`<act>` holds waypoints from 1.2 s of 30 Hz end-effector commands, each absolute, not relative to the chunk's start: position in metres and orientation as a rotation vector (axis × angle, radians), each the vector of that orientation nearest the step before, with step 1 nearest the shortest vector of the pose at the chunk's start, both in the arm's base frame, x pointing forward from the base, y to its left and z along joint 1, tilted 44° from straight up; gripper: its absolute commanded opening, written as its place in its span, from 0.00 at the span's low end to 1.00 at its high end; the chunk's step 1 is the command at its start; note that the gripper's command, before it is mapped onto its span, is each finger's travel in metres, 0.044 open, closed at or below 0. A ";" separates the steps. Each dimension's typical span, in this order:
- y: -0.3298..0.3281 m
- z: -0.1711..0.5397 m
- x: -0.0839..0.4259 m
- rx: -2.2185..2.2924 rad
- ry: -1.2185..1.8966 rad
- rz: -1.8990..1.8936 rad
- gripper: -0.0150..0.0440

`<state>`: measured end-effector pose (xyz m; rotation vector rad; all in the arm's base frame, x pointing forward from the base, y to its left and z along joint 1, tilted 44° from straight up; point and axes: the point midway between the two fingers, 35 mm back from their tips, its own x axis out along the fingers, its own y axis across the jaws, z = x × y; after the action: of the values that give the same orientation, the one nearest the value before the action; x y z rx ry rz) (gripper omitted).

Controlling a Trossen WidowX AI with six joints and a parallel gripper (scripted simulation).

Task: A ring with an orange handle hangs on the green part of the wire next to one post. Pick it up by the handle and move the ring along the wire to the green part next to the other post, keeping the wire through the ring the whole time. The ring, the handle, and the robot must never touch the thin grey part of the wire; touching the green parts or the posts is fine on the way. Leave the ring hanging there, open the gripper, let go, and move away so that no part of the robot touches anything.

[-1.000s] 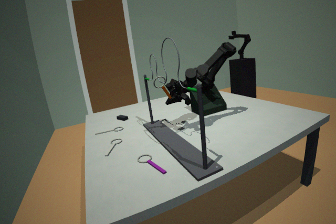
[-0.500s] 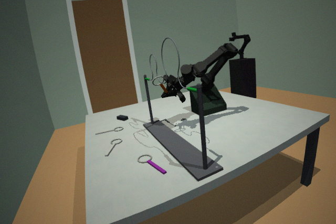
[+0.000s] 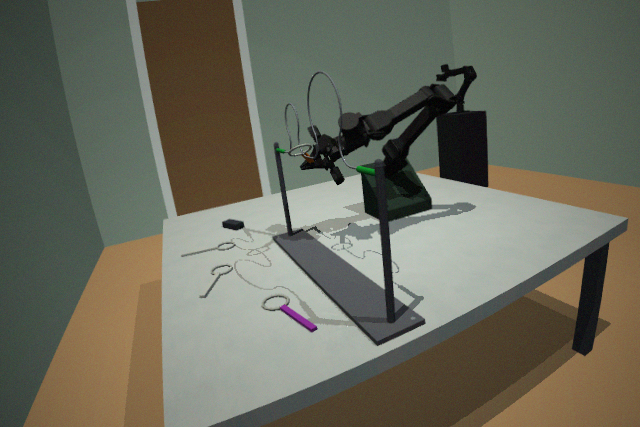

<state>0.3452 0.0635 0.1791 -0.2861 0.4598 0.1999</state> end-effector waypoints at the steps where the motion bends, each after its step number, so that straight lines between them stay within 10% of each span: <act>1: 0.048 0.189 0.348 -0.374 0.444 0.164 0.00; 36: -0.019 0.240 0.356 -0.889 0.407 0.003 0.00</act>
<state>0.3552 -0.0119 0.2298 -0.8418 0.4157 0.0303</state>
